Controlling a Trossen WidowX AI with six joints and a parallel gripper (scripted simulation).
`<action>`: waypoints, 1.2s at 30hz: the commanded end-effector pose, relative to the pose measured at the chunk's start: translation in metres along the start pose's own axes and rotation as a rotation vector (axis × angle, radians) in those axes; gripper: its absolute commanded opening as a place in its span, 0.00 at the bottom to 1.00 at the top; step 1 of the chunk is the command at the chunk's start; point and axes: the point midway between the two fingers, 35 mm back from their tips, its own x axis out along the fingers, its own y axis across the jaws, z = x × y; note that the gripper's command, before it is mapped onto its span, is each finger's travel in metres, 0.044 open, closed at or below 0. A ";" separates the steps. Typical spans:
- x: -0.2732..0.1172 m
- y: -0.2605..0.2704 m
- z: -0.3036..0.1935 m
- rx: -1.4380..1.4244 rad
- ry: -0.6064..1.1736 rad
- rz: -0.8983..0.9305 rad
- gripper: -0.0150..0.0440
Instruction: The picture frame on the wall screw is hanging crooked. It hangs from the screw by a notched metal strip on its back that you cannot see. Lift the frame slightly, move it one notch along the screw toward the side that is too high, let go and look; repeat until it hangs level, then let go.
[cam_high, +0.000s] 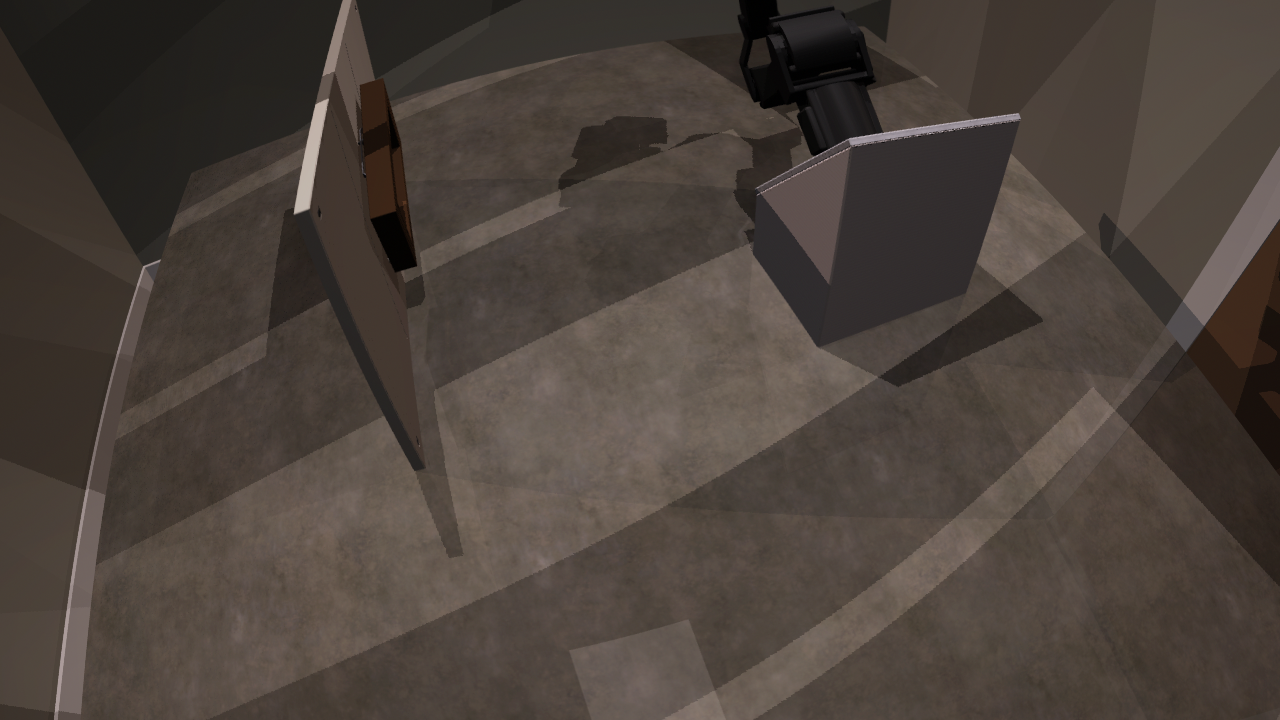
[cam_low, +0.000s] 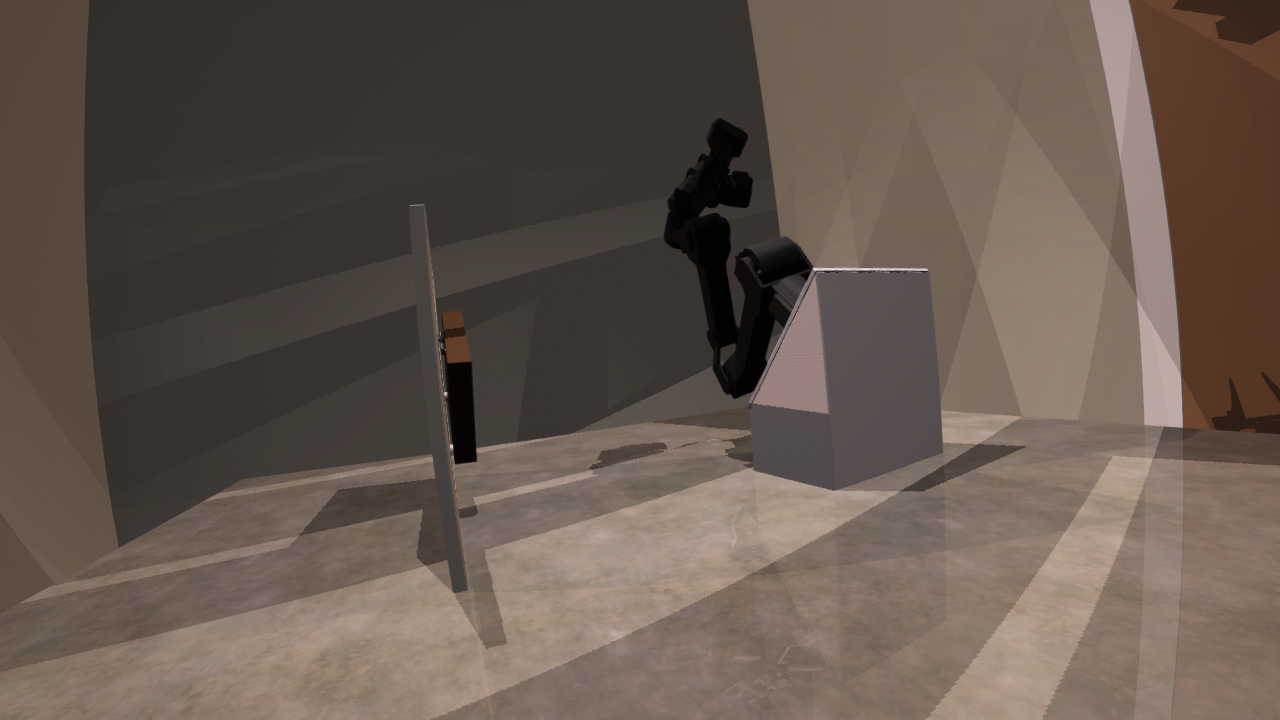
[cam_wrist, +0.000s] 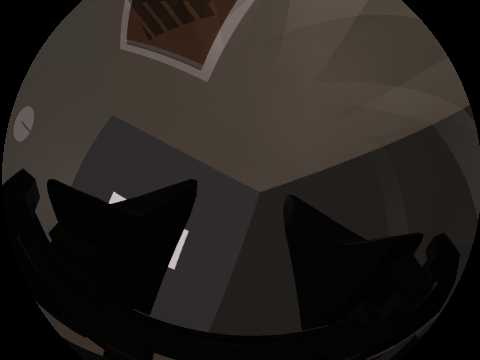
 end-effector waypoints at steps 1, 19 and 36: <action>-0.003 0.030 -0.013 0.123 0.089 0.100 0.69; -0.102 0.149 -0.050 0.554 0.706 0.597 0.69; -0.275 0.157 -0.049 0.869 1.727 0.381 0.69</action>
